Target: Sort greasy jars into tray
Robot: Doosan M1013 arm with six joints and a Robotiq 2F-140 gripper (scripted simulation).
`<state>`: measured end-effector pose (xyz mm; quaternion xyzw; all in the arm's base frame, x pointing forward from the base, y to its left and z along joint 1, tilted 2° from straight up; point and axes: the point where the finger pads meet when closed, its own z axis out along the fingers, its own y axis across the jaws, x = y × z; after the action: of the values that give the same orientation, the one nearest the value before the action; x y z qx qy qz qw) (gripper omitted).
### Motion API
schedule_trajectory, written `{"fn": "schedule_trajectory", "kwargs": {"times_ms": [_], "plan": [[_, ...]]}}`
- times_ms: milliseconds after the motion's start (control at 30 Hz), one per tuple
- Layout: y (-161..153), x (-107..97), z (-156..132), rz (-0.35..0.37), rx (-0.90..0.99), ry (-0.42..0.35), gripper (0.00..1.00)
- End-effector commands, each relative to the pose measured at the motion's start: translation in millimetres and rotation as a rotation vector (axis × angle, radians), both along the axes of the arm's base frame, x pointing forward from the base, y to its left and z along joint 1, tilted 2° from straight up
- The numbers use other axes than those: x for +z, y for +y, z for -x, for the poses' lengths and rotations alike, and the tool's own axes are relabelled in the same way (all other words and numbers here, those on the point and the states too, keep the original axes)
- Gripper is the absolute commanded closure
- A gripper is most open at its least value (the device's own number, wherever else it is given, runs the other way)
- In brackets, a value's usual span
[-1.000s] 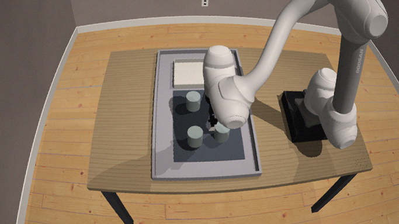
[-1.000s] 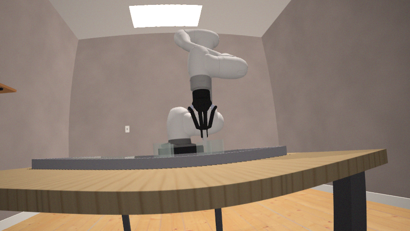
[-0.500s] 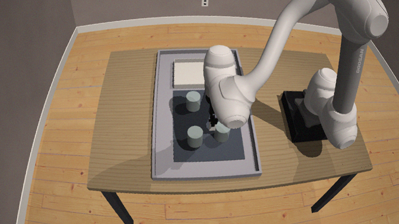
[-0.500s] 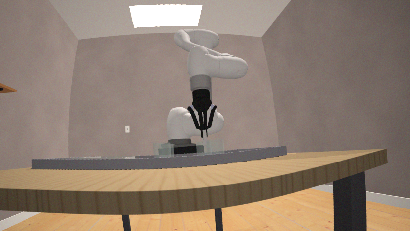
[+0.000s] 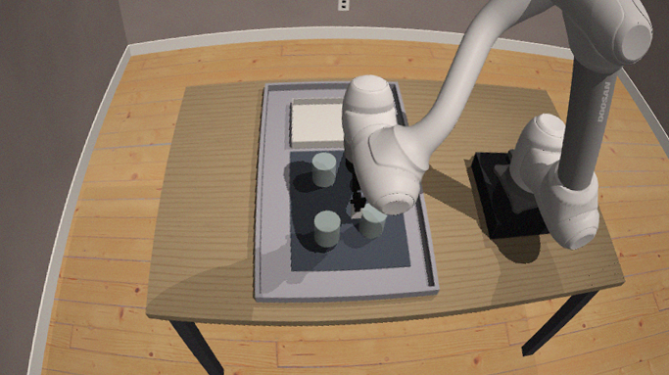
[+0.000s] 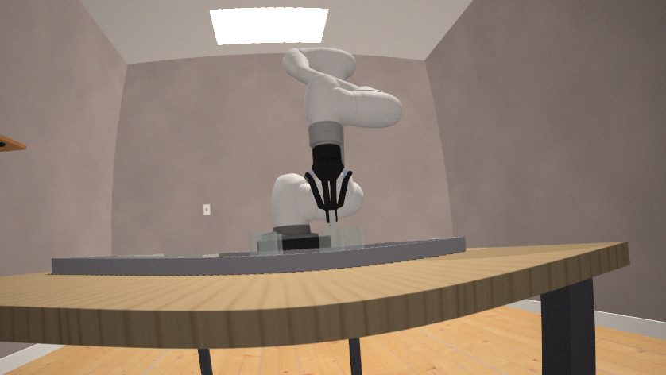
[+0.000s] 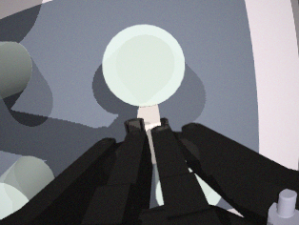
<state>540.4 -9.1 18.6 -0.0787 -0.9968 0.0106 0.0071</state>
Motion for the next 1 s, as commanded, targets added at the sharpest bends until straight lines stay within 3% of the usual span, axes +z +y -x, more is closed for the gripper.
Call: {"fn": "schedule_trajectory", "kwargs": {"times_ms": [0, 967], "plan": [[0.7, 0.3, 2.7, 0.002, -0.005, 0.001, 1.00], [1.3, 3.0, 6.0, 0.002, -0.005, 0.001, 1.00]]}}
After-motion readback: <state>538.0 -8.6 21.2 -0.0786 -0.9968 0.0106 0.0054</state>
